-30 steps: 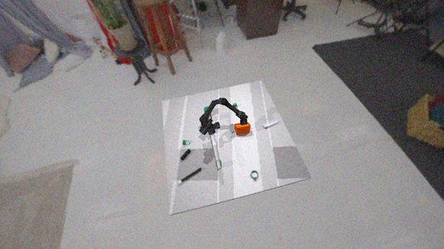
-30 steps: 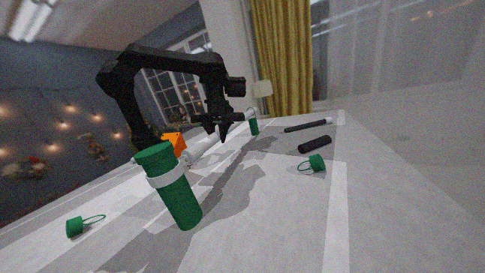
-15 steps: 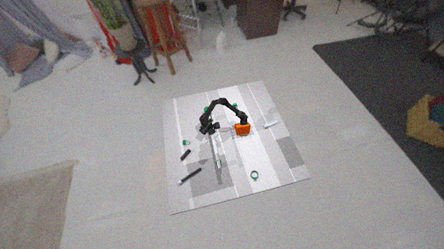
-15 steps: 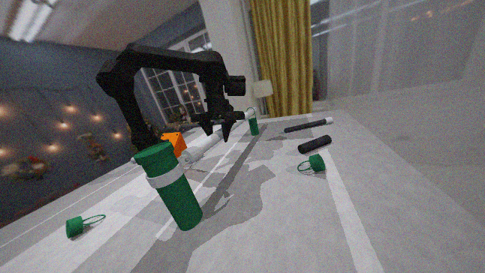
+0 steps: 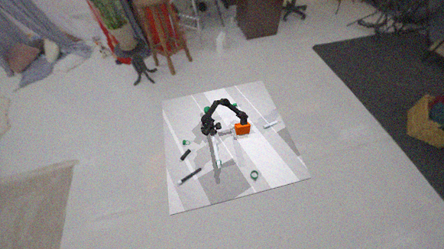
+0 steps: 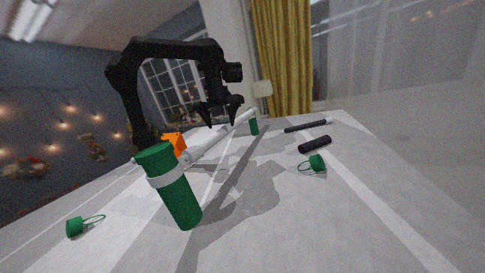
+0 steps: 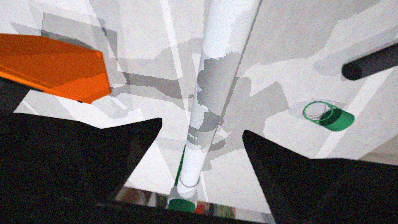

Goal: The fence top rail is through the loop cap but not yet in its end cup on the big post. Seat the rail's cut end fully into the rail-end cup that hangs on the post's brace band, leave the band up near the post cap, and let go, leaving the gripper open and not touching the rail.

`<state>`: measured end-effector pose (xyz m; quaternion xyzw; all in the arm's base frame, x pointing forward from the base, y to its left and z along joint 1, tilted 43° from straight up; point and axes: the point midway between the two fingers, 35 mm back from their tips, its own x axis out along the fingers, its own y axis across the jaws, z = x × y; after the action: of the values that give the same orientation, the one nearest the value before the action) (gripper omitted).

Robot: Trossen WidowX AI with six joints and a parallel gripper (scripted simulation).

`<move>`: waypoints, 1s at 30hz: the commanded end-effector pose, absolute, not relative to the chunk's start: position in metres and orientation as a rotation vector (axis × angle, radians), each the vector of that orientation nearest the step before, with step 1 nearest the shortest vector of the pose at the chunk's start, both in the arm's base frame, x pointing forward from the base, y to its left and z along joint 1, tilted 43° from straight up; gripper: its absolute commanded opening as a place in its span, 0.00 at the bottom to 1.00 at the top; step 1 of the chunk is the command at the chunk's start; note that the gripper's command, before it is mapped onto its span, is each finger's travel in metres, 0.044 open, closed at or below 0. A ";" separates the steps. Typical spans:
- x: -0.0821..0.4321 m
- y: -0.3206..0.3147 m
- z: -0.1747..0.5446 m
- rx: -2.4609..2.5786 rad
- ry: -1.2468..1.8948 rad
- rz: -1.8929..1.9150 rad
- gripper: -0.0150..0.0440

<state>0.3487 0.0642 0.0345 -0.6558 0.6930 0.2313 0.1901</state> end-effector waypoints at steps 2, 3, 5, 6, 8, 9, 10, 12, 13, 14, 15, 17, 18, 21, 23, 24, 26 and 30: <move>0.348 0.089 0.053 -1.870 1.852 0.672 1.00; 0.347 0.091 0.055 -1.872 1.845 0.674 1.00; 0.347 0.091 0.055 -1.872 1.845 0.674 1.00; 0.347 0.091 0.055 -1.872 1.845 0.674 1.00; 0.347 0.091 0.055 -1.872 1.845 0.674 1.00; 0.347 0.091 0.055 -1.872 1.845 0.674 1.00; 0.347 0.091 0.055 -1.872 1.845 0.674 1.00; 0.347 0.091 0.055 -1.872 1.845 0.674 1.00; 0.347 0.091 0.055 -1.872 1.845 0.674 1.00; 0.347 0.091 0.055 -1.872 1.845 0.674 1.00; 0.347 0.091 0.055 -1.872 1.845 0.674 1.00; 0.347 0.091 0.055 -1.872 1.845 0.674 1.00; 0.347 0.091 0.055 -1.872 1.845 0.674 1.00; 0.347 0.091 0.055 -1.872 1.845 0.674 1.00; 0.347 0.091 0.055 -1.872 1.845 0.674 1.00; 0.347 0.091 0.055 -1.872 1.845 0.674 1.00; 0.347 0.091 0.055 -1.872 1.845 0.674 1.00; 0.347 0.091 0.055 -1.872 1.845 0.674 1.00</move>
<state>0.3478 0.0904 0.0544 -0.6749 0.6643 0.2404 0.2133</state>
